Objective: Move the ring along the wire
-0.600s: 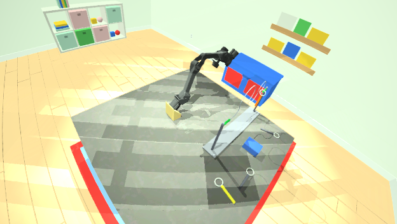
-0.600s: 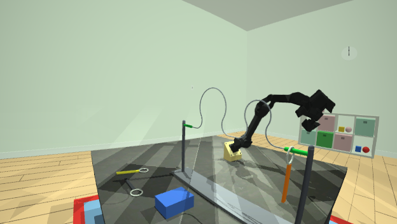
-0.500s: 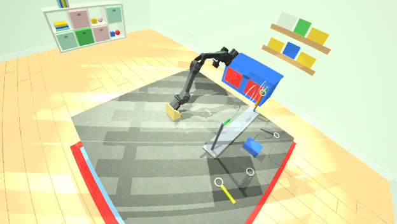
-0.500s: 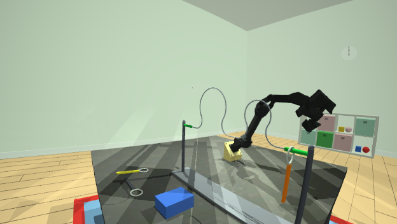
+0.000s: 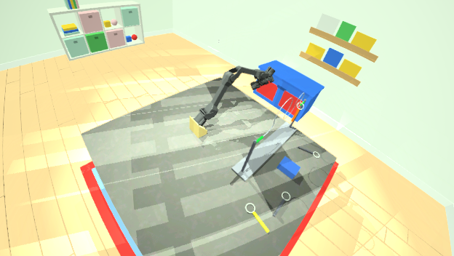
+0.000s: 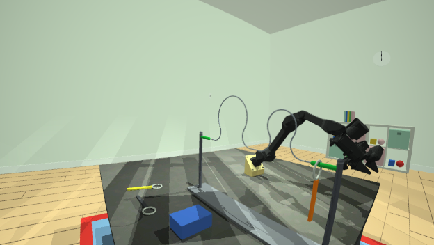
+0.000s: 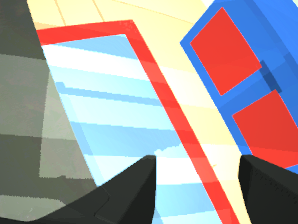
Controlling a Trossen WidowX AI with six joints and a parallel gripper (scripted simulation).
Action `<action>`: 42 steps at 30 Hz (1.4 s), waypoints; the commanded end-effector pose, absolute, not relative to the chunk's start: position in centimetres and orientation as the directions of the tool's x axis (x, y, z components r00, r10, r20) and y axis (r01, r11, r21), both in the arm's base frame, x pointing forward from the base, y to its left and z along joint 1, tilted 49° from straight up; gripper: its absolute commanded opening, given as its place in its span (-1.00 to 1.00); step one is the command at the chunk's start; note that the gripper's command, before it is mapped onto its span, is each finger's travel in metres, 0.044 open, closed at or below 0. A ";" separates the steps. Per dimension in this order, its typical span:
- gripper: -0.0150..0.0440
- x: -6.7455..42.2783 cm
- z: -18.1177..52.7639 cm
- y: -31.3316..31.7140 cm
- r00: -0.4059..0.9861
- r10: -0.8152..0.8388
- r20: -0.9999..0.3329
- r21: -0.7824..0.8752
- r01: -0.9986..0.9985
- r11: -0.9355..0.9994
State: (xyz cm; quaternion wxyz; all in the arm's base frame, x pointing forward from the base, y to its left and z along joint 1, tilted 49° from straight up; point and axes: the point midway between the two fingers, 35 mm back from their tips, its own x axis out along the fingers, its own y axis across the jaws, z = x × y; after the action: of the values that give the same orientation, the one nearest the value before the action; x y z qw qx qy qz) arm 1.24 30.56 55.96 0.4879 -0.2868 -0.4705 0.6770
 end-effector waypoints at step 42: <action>0.05 28.1 44.8 33.2 0.996 -0.050 0.076 0.774 -0.027 0.633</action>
State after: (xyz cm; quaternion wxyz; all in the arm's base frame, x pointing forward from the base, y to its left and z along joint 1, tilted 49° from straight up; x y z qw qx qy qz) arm 27.72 33.61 44.55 0.9052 0.4228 -0.0430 -0.0020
